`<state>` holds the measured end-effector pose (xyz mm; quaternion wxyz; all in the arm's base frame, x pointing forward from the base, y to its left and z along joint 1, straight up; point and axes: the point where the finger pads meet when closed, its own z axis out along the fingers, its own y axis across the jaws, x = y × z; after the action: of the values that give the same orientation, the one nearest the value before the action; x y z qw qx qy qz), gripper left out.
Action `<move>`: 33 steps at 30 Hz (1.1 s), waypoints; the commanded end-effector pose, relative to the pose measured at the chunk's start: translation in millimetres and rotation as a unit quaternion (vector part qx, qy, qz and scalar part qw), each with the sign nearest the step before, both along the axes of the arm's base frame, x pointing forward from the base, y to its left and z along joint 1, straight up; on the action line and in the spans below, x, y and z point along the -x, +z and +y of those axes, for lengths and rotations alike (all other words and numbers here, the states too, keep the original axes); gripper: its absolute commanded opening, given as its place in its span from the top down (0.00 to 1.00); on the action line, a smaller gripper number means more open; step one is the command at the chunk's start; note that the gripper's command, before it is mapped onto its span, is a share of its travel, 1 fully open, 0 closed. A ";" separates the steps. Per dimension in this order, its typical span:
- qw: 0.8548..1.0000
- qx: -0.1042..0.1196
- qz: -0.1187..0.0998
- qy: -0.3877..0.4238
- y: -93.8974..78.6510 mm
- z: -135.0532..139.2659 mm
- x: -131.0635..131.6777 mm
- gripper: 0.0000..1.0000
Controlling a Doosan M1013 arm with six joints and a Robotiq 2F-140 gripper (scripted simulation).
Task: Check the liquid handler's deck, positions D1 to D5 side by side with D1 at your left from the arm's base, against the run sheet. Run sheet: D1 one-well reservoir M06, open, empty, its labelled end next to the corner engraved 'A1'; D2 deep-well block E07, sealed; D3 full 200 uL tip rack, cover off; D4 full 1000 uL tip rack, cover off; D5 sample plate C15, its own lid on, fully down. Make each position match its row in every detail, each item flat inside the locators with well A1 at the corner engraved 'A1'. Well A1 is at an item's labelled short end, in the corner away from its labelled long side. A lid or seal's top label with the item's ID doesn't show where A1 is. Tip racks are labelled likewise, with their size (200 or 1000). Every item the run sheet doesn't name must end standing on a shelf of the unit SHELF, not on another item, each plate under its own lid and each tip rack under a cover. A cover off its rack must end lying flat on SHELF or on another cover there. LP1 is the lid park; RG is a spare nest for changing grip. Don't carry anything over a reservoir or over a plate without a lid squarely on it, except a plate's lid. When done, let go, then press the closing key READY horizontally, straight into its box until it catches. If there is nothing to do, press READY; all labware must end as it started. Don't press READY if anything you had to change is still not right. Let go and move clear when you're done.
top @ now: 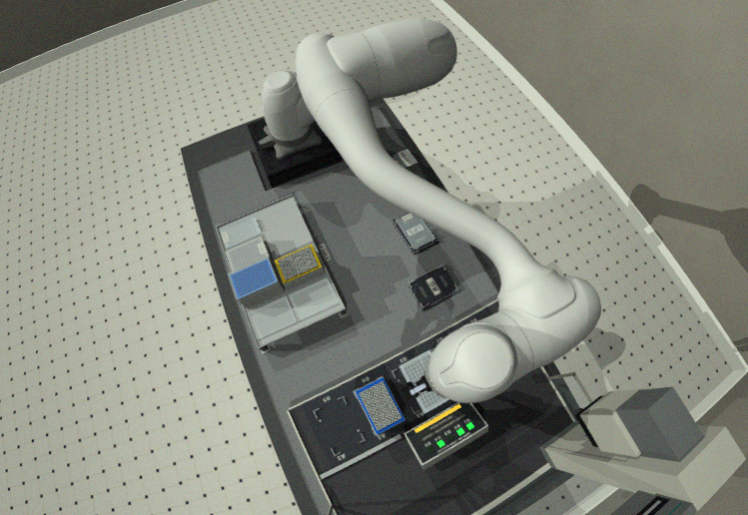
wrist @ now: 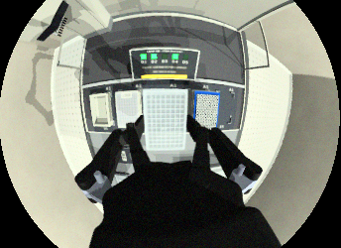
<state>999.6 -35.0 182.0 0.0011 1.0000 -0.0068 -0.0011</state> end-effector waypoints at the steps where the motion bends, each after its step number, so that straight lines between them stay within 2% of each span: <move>1: 1.000 0.000 -0.001 0.000 5.4 0.1 -0.2 0.90; 33: 1.000 0.000 -0.001 0.000 52.1 0.2 -0.3 0.90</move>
<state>999.7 -34.9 230.2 0.0011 1.0000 -0.0068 -0.0011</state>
